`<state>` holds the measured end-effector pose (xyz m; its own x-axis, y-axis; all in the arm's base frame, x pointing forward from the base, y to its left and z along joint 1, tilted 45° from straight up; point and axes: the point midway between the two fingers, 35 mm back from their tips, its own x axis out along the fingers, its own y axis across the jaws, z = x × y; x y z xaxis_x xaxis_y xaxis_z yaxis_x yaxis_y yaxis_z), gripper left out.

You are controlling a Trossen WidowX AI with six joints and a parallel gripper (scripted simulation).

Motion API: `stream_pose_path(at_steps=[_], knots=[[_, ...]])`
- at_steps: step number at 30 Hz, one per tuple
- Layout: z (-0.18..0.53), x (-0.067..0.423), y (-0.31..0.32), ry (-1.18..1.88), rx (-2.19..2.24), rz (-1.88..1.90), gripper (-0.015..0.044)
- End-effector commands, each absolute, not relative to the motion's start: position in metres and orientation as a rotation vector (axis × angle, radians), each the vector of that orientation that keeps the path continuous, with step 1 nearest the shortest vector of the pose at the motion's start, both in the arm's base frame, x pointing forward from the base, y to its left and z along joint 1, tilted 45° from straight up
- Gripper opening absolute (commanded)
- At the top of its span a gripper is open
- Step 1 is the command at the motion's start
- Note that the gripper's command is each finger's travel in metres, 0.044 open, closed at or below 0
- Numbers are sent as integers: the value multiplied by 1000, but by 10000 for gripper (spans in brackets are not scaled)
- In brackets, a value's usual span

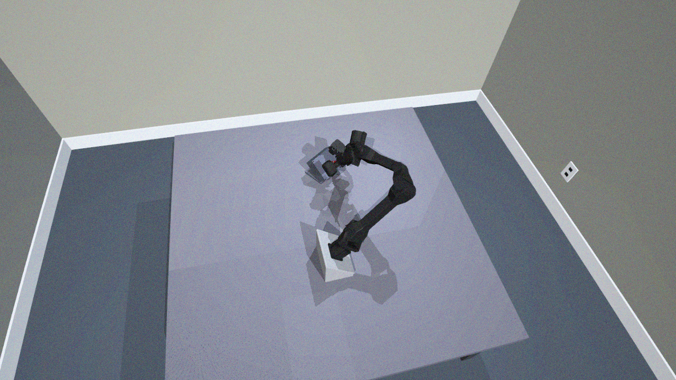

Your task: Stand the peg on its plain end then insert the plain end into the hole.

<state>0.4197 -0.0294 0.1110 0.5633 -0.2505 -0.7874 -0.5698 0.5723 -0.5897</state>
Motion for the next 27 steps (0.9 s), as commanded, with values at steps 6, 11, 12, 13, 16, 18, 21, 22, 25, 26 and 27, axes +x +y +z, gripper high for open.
stream_pose_path(at_steps=[6,11,12,13,16,18,21,22,25,26,27], knots=[[127,412,-25,986,-980,224,440],[134,407,-22,986,-980,225,440],[136,406,-21,986,-980,226,440],[137,405,-21,986,-980,226,440],[142,402,-19,986,-980,227,440],[145,400,-18,986,-980,227,440],[149,397,-17,985,-980,228,440],[151,396,-16,985,-980,228,440],[155,393,-15,985,-980,229,440],[156,392,-14,985,-980,229,440],[158,390,-14,985,-980,230,440]])
